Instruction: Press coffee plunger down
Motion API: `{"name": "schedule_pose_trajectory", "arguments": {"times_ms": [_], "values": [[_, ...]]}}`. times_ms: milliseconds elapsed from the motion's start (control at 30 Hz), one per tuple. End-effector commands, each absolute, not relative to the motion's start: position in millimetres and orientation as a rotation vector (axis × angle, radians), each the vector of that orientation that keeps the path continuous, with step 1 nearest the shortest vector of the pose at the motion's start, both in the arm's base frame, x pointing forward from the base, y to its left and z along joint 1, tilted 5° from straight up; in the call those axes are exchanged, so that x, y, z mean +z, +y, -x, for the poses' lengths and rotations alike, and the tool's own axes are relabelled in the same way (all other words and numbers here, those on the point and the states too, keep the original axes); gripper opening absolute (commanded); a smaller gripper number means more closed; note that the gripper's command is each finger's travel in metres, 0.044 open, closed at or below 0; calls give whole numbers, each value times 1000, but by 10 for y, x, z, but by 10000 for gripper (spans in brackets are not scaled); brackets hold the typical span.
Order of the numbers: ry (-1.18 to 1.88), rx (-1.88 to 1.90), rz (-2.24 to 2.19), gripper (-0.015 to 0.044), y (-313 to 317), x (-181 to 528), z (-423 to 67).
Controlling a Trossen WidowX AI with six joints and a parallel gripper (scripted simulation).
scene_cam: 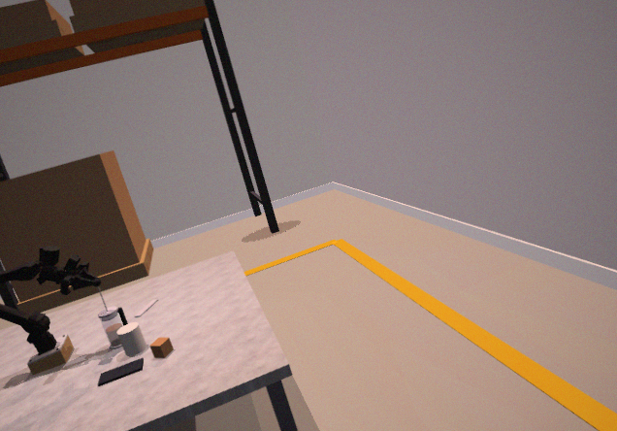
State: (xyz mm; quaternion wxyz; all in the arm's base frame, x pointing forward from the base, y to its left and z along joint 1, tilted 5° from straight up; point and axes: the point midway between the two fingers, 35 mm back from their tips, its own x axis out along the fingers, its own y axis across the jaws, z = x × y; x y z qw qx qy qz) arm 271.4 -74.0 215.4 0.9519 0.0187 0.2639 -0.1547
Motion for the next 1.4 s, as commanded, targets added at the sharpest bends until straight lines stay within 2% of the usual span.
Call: {"name": "schedule_pose_trajectory", "arguments": {"times_ms": [0,1367], "values": [[579,-312,-39,128,-740,1937,-2692],[578,-312,-39,128,-793,1267,-2738]]}}
